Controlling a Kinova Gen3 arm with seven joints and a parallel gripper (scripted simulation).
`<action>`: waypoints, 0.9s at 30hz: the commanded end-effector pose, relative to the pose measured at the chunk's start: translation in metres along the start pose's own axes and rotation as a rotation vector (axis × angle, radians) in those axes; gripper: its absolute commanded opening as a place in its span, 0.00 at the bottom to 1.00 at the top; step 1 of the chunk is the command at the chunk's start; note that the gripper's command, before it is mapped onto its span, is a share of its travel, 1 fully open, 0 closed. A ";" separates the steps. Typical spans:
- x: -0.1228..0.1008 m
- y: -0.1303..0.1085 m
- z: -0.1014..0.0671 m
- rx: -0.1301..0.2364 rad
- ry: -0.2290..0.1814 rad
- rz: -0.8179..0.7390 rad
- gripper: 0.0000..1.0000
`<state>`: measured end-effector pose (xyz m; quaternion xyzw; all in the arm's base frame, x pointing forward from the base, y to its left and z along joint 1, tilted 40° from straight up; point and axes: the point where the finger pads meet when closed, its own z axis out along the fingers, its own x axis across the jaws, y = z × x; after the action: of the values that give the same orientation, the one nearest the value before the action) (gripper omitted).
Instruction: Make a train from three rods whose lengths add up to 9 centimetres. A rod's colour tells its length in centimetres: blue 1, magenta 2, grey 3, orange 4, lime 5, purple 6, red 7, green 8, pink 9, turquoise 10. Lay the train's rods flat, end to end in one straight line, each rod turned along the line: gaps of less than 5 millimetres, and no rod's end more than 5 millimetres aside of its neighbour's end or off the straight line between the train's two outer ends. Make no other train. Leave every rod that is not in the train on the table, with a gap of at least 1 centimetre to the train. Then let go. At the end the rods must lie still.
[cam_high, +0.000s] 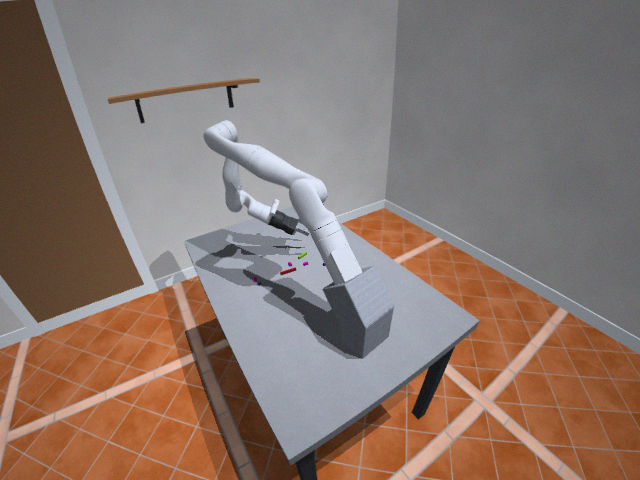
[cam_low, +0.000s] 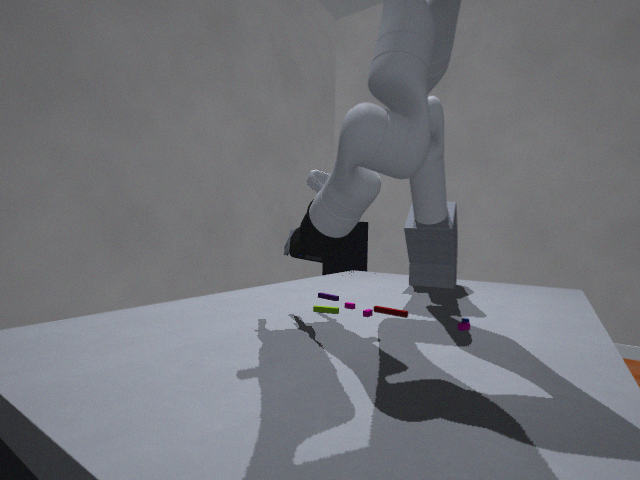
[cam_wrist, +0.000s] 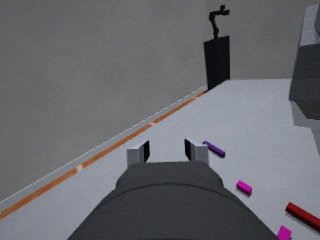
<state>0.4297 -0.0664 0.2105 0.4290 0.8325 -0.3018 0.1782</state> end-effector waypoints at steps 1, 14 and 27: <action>0.003 -0.002 0.003 -0.003 0.030 0.023 1.00; 0.009 -0.003 0.006 -0.009 0.075 0.052 1.00; 0.022 -0.003 0.009 -0.023 0.162 0.112 1.00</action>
<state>0.4153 -0.0568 0.1904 0.4916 0.8245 -0.2471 0.1322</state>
